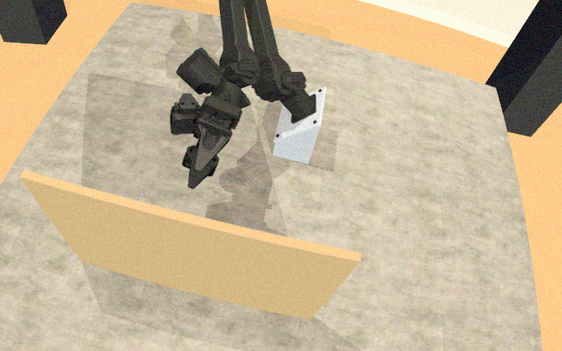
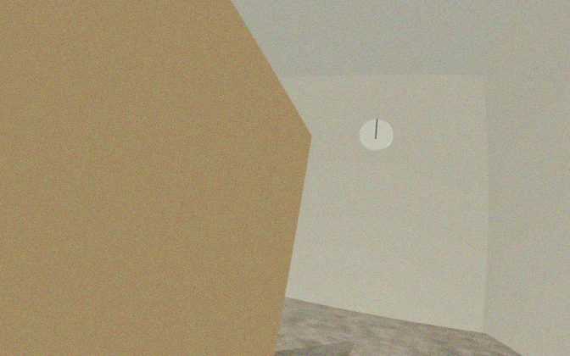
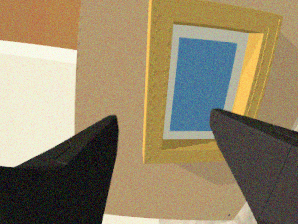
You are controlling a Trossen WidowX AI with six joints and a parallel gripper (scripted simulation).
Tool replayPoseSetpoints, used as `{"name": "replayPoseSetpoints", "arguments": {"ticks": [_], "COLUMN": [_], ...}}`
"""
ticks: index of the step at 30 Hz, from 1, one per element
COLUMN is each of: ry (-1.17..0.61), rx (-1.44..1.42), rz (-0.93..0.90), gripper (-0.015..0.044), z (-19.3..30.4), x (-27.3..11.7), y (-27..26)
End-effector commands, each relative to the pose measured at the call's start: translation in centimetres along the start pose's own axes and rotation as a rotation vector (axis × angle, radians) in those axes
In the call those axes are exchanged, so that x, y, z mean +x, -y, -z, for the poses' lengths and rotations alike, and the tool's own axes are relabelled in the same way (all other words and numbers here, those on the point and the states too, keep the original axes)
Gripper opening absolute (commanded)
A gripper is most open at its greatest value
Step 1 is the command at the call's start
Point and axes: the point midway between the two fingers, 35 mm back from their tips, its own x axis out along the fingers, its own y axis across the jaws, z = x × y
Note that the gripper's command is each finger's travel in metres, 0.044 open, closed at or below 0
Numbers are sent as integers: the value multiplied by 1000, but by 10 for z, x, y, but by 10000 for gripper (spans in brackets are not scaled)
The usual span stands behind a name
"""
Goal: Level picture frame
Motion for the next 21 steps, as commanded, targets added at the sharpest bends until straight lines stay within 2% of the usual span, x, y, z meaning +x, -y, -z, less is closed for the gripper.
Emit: {"name": "replayPoseSetpoints", "arguments": {"ticks": [1, 5, 11, 21], "ry": [-10, -3, -12, -13], "rx": [-54, -26, -48, -50], "rz": [-4, -1, -2, -2], "gripper": [260, 260, 260, 260], "z": [8, 2, -4, -5], "x": [-15, -9, -33, -38], "y": [3, -11, -52, -56]}}
